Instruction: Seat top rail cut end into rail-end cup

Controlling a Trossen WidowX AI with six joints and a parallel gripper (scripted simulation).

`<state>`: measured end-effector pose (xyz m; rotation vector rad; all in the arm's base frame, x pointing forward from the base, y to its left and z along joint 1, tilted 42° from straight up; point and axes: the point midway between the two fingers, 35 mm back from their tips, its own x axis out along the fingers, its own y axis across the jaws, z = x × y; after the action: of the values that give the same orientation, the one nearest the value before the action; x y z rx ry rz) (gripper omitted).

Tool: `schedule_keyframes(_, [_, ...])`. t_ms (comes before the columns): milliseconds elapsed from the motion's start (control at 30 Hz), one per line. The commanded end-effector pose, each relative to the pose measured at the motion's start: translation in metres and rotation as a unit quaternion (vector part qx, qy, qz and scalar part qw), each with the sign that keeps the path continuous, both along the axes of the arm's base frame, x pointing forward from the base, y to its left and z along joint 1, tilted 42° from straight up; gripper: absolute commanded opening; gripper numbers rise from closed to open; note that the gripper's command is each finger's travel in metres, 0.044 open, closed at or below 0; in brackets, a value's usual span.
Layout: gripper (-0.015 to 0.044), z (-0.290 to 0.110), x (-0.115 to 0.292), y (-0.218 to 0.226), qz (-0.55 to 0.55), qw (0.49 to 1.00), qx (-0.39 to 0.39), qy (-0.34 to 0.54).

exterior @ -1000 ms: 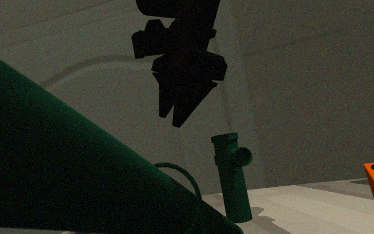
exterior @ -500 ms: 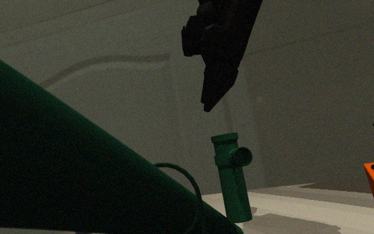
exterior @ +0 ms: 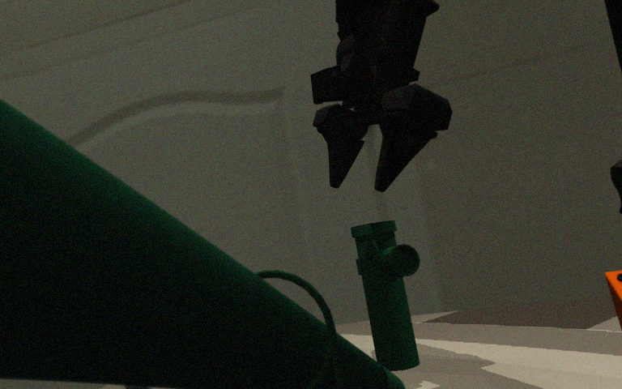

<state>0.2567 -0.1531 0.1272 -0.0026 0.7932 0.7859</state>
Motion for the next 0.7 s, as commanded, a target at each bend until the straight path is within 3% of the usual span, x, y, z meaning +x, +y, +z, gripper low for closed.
schedule_keyframes(0, [0.0440, -0.046, -0.012, -0.041, 0.225, 0.954, -0.112, -0.163])
schedule_keyframes(400, [0.0440, -0.090, -0.030, -0.067, 0.415, 0.829, -0.175, -0.331])
schedule_keyframes(667, [0.0440, -0.091, -0.030, -0.068, 0.418, 0.827, -0.176, -0.334])
